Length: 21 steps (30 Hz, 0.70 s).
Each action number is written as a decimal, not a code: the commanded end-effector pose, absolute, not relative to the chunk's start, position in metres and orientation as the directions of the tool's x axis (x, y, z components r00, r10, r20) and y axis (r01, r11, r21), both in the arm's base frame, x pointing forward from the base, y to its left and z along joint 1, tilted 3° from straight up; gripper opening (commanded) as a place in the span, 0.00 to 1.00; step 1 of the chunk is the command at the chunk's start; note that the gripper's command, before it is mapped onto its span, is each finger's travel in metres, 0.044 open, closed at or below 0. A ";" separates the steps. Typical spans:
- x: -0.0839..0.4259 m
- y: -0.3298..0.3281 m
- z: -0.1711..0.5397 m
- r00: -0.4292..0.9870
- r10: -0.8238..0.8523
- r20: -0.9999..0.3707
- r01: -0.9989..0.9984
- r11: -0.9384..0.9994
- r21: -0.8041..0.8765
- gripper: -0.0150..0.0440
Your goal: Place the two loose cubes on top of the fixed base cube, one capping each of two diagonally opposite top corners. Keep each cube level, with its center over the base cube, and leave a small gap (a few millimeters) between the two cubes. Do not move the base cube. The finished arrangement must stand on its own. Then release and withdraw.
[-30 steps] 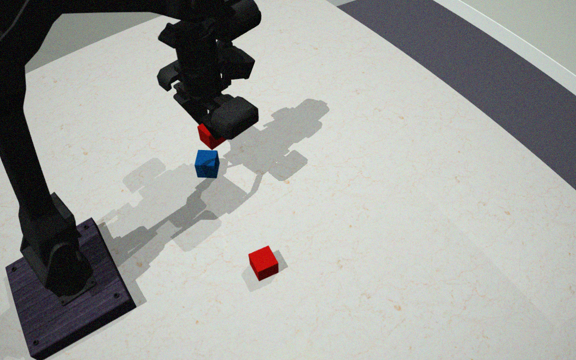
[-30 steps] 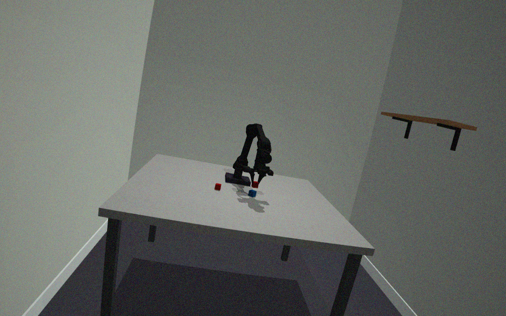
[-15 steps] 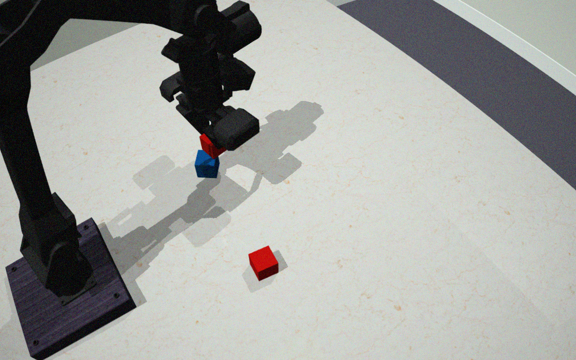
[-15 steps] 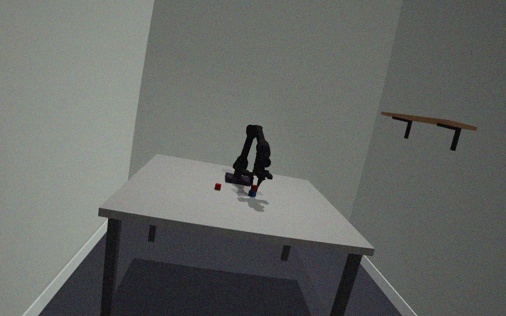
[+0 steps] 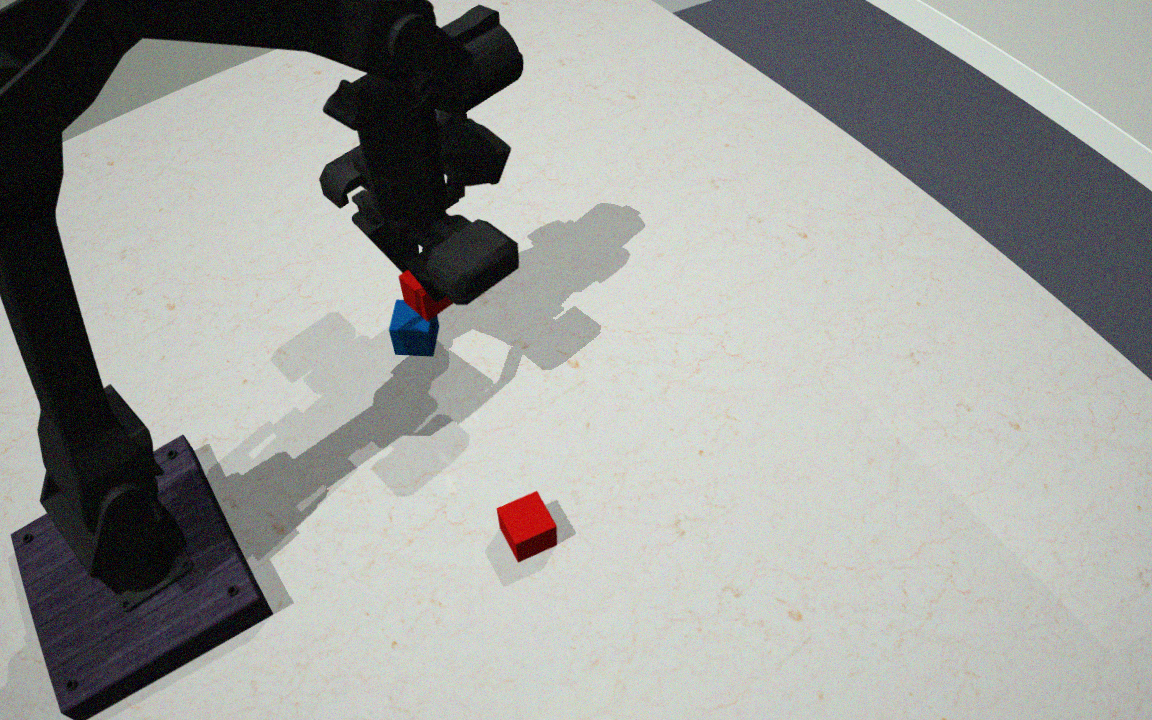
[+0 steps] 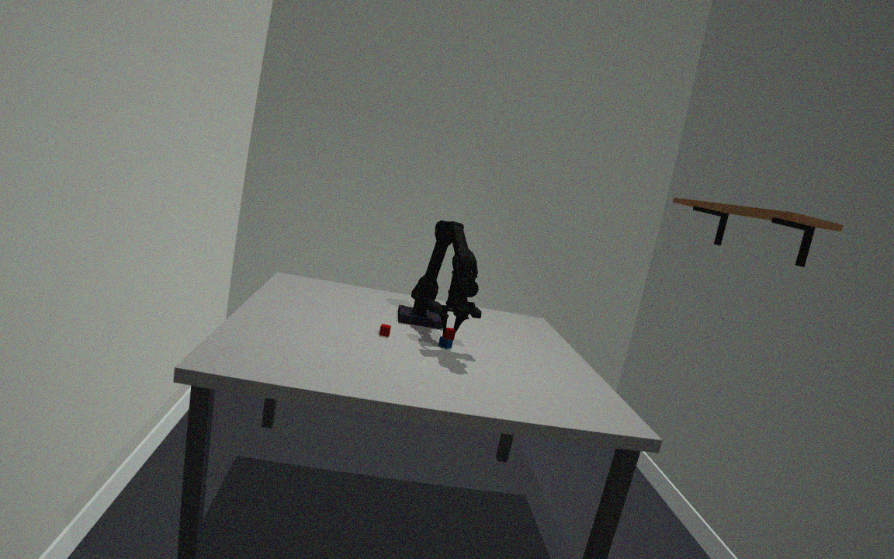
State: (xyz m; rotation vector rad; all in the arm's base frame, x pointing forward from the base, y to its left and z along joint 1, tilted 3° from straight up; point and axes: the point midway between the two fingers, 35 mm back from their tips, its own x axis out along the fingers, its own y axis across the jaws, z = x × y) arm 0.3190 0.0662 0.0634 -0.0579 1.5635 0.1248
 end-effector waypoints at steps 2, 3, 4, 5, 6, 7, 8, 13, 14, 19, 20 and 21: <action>0.318 0.067 0.061 -0.003 0.046 -0.999 -0.113 0.992 0.046 0.43; 0.318 0.067 0.061 -0.003 0.046 -0.999 -0.113 0.992 0.046 0.43; 0.318 0.067 0.061 -0.003 0.046 -0.999 -0.113 0.992 0.046 0.43; 0.318 0.067 0.061 -0.003 0.046 -0.999 -0.113 0.992 0.046 0.43; 0.318 0.067 0.061 -0.003 0.046 -0.999 -0.113 0.992 0.046 0.43; 0.318 0.067 0.061 -0.003 0.046 -0.999 -0.113 0.992 0.046 0.43; 0.318 0.067 0.061 -0.003 0.046 -0.999 -0.113 0.992 0.046 0.43; 0.318 0.067 0.061 -0.003 0.046 -0.999 -0.113 0.992 0.046 0.43; 0.318 0.067 0.061 -0.003 0.046 -0.999 -0.113 0.992 0.046 0.43; 0.318 0.067 0.061 -0.003 0.046 -0.999 -0.113 0.992 0.046 0.57; 0.318 0.067 0.061 -0.003 0.046 -0.999 -0.113 0.992 0.046 0.60; 0.318 0.067 0.061 -0.003 0.046 -0.999 -0.113 0.992 0.046 0.60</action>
